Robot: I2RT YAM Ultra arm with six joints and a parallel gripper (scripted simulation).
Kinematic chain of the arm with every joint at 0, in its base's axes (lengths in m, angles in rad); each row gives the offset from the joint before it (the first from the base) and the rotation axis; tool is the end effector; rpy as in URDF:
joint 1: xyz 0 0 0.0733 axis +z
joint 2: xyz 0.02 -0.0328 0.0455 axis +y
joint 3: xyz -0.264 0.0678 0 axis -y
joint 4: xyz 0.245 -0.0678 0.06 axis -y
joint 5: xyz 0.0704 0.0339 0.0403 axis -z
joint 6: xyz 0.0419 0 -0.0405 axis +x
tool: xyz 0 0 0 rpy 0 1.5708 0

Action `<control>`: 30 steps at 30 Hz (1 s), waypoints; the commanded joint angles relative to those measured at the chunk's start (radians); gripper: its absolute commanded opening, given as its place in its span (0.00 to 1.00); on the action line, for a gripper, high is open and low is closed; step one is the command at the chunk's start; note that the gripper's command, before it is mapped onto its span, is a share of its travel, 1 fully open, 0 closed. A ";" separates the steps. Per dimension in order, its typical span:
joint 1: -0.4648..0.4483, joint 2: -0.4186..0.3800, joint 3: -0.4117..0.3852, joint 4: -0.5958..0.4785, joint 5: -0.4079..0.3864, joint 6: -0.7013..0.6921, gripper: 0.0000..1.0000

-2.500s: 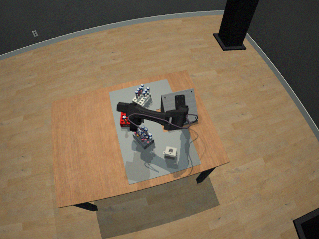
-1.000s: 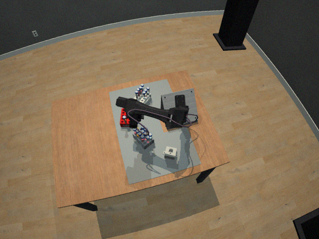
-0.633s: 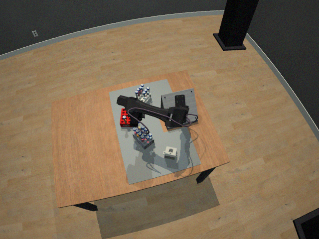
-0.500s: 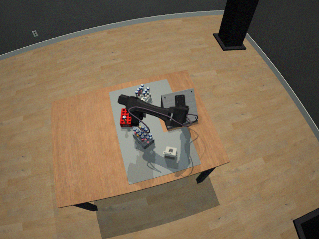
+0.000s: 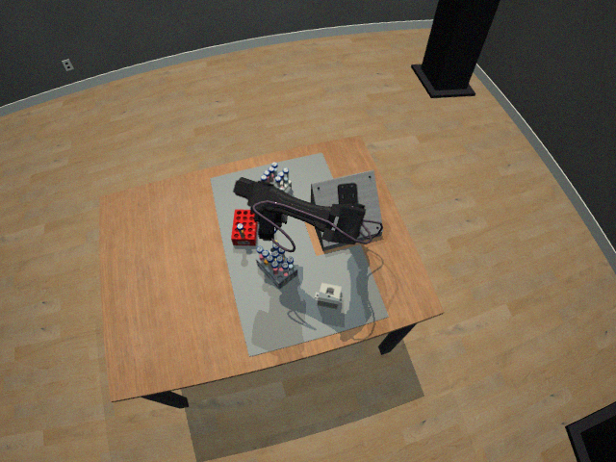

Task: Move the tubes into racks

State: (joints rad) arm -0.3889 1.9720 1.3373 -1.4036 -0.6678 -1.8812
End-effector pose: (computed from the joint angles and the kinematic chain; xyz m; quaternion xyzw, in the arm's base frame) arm 0.2964 -0.0922 0.1728 -0.5681 0.7264 0.3330 0.1967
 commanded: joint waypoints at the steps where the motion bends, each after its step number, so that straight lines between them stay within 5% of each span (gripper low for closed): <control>1: -0.033 -0.031 -0.023 0.007 0.014 -0.026 0.00; 20: -0.101 -0.068 -0.111 0.007 0.045 -0.102 0.00; 30: -0.134 0.057 -0.016 0.040 0.061 -0.136 0.00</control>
State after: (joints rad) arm -0.4946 1.9999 1.2865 -1.3815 -0.6186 -1.9968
